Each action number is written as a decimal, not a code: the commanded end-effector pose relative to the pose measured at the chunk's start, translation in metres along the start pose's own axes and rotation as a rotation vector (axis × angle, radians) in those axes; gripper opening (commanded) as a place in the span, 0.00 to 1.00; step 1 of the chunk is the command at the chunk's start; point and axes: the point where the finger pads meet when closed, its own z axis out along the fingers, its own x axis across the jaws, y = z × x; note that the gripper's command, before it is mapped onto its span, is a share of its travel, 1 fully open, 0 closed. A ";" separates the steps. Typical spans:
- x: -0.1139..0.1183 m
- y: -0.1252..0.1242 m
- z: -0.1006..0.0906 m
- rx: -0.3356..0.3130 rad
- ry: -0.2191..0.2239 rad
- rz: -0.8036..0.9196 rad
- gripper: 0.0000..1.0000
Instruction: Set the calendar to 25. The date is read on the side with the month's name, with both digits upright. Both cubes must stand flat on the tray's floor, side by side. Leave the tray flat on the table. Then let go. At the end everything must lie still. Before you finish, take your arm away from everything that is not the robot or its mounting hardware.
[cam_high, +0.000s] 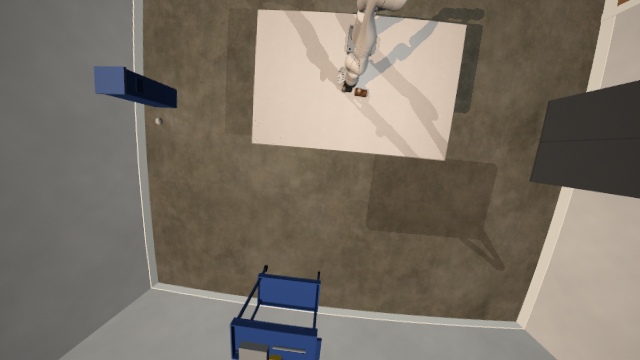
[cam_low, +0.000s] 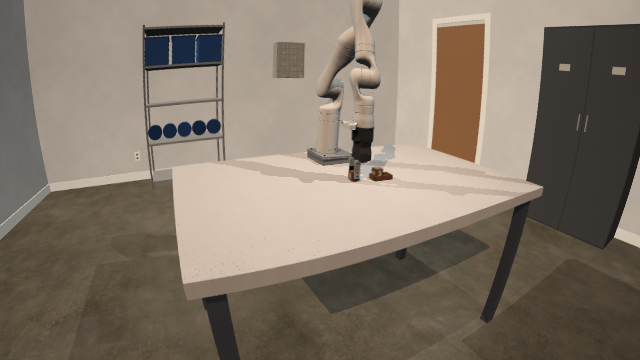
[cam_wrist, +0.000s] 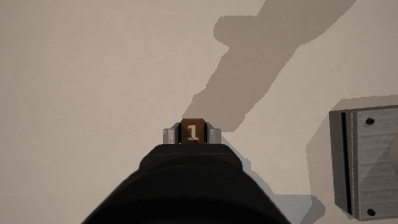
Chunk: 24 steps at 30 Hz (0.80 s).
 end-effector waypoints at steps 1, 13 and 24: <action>-0.003 0.002 -0.010 0.000 -0.011 -0.004 0.60; -0.003 0.002 -0.058 0.000 -0.011 -0.004 0.60; -0.003 0.002 -0.093 0.000 -0.011 -0.004 0.60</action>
